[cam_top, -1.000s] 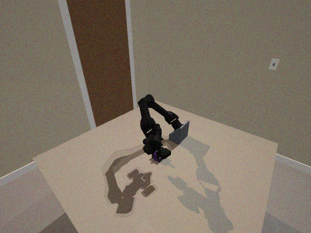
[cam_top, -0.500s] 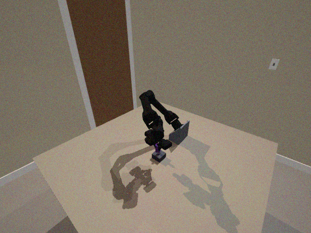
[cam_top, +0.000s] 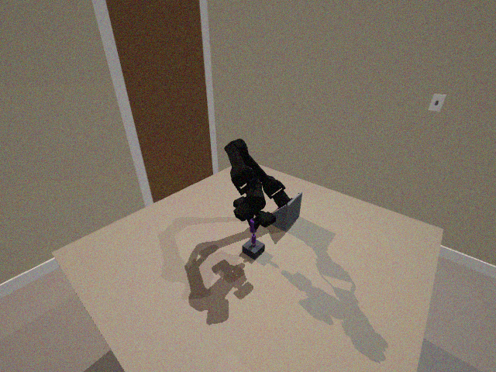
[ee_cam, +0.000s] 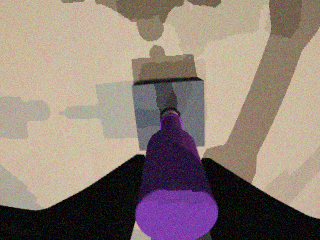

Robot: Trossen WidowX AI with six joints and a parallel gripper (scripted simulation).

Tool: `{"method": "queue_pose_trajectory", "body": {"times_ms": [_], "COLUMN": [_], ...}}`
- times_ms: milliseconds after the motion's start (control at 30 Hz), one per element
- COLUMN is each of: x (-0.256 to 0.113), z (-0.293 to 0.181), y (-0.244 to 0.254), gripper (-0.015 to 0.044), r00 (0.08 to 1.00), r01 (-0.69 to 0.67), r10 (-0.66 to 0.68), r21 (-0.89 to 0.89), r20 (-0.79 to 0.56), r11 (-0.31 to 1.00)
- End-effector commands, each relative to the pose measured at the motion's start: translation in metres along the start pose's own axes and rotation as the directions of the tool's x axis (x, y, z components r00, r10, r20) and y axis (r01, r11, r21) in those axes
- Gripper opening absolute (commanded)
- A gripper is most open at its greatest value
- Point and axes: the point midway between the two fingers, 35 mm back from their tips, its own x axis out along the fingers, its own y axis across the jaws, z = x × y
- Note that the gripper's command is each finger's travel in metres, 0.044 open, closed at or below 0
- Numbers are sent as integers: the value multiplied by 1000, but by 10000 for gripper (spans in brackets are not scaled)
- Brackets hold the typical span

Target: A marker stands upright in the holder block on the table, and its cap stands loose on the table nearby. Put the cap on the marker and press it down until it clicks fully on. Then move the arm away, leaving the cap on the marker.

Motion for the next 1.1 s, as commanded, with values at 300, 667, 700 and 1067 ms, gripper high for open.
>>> {"method": "queue_pose_trajectory", "body": {"times_ms": [300, 667, 700, 1067], "x": [9, 27, 29, 47], "z": [-5, -4, -4, -4], "y": [-2, -2, -2, -2], "gripper": [0, 0, 0, 0], "r00": [1000, 1000, 1000, 1000], "r01": [2, 1, 1, 2], "r10": [-2, -1, -1, -2], "r21": [1, 1, 1, 1], "r20": [-8, -8, -8, -8], "r11": [1000, 1000, 1000, 1000]}}
